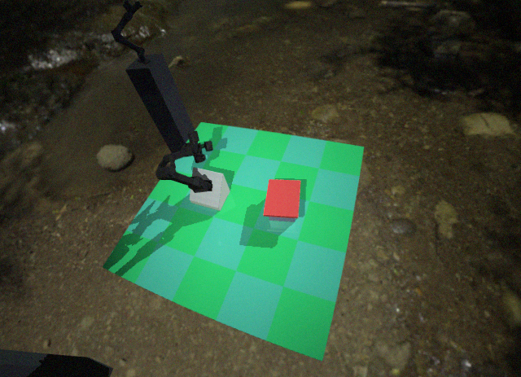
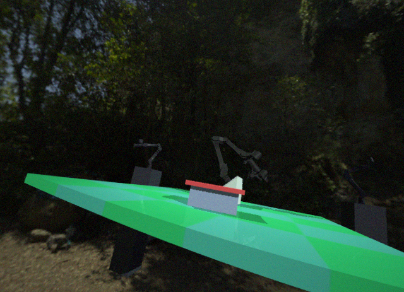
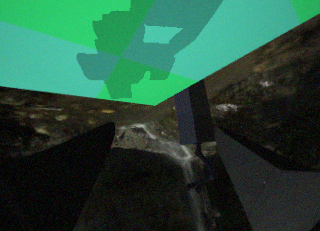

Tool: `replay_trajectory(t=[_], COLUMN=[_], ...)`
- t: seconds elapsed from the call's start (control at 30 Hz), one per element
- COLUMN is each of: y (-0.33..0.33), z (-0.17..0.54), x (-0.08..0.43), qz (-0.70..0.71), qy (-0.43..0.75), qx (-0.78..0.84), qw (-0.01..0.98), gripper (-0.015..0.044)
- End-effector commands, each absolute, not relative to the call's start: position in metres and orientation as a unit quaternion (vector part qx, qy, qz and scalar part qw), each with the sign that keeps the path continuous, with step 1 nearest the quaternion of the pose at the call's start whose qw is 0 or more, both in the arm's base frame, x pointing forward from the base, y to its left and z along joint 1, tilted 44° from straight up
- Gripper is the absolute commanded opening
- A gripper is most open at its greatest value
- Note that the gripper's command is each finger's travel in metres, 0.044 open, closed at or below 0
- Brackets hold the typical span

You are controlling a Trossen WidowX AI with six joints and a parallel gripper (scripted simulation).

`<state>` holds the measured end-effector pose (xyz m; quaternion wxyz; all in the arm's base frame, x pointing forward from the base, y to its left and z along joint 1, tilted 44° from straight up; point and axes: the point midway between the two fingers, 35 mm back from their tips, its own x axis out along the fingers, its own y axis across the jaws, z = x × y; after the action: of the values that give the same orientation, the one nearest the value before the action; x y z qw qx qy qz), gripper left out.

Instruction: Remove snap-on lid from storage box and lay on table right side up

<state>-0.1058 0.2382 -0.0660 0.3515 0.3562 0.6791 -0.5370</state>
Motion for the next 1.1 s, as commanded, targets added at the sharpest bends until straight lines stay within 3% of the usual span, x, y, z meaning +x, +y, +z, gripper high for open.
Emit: replay_trajectory(t=[0.0, 0.1, 0.2, 0.53, 1.07], y=[0.239, 0.244, 0.258, 0.278, 0.258], z=[-0.065, -0.063, -0.063, -0.054, -0.044], x=[-0.106, -0.099, -0.068, 0.031, 0.123], qz=[-0.537, -0.557, -0.629, -0.719, -0.631], qy=[0.679, 0.657, 0.551, 0.189, -0.117], qx=[0.356, 0.381, 0.481, 0.666, 0.668], qw=[0.352, 0.337, 0.263, -0.061, -0.377], gripper=[0.0374, 0.0295, 0.0235, 0.0235, 0.0235])
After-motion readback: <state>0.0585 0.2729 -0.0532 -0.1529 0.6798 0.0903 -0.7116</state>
